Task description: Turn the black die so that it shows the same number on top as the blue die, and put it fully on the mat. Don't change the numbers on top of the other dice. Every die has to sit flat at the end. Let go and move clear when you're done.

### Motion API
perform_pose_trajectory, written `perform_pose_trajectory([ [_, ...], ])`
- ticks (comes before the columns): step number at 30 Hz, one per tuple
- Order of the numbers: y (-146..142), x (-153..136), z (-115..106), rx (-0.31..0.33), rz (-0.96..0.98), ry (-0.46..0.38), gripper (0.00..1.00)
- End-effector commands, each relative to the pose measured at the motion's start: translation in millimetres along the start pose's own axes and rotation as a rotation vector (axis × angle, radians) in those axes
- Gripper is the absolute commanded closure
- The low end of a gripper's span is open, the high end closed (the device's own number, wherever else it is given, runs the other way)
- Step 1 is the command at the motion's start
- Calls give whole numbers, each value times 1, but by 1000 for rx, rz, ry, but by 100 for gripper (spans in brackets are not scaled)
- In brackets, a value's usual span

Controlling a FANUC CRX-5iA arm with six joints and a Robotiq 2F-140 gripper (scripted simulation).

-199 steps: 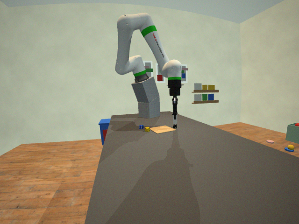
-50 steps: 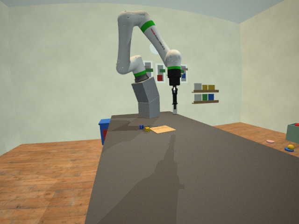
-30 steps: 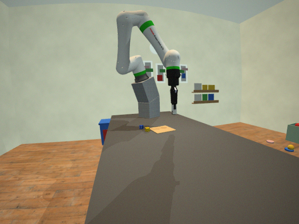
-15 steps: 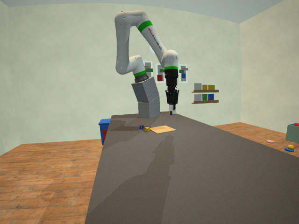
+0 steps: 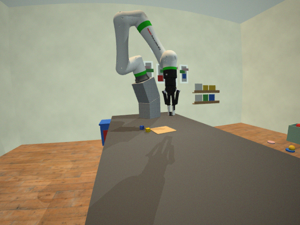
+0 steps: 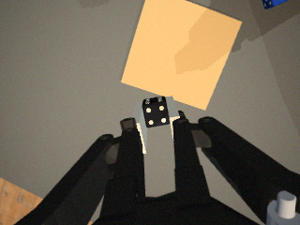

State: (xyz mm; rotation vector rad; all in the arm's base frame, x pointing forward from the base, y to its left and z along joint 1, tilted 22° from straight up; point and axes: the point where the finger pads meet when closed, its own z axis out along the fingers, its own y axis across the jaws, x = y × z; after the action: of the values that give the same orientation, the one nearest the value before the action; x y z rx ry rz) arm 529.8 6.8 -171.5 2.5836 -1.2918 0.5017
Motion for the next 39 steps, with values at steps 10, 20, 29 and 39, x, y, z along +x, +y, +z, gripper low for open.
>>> perform_pose_trajectory([
  [10,7,10,1,-16,-417,-31,87],
  [20,12,17,1,-11,-689,-34,87],
  [29,16,23,2,-7,-950,-36,87],
  [39,21,29,2,-1,-1221,-38,87],
])
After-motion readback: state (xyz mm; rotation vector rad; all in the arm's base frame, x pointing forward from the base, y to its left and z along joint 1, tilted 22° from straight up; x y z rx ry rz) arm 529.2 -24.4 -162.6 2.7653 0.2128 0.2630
